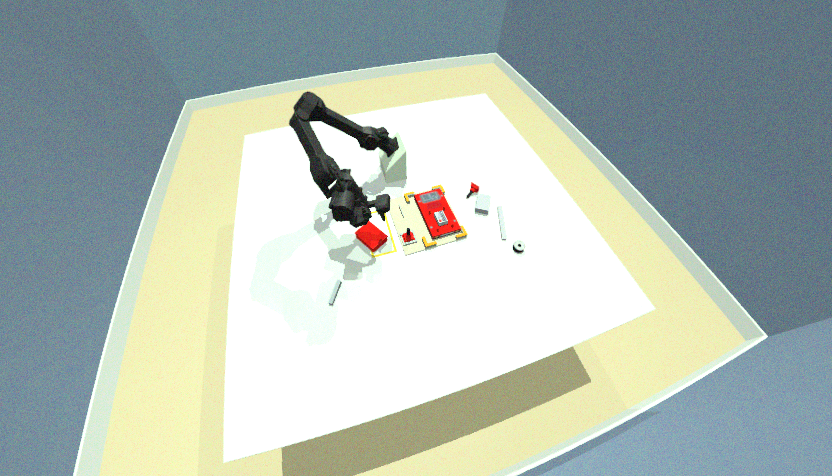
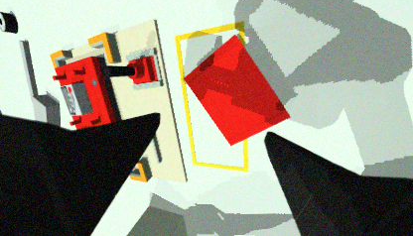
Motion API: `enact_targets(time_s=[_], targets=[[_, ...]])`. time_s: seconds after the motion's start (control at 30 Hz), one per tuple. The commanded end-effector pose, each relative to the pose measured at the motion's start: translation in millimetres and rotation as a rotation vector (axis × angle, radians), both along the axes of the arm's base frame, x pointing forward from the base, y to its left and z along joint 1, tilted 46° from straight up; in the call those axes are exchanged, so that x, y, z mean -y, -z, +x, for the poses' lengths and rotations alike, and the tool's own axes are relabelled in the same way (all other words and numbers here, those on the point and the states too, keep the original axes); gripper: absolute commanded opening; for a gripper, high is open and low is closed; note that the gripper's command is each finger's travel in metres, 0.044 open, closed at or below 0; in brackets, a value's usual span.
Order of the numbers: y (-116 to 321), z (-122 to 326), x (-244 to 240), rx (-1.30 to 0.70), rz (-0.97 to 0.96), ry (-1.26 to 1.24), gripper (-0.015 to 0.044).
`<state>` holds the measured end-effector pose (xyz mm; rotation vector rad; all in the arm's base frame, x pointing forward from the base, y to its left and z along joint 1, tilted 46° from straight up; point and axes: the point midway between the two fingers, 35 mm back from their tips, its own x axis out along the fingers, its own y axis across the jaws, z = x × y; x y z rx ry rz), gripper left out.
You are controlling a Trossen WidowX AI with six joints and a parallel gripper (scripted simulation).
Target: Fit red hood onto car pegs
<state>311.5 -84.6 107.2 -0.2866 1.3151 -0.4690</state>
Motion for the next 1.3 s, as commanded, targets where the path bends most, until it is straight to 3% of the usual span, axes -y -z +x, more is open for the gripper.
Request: enact_targets(time_s=[0.0, 0.1, 1.27], targets=[[-10, 15, -9, -0.418, -0.302, -0.461, 0.044], [-13, 20, -13, -0.536, -0.376, -0.576, 0.044], [0, 23, 1, -0.535, -0.375, -0.576, 0.044]])
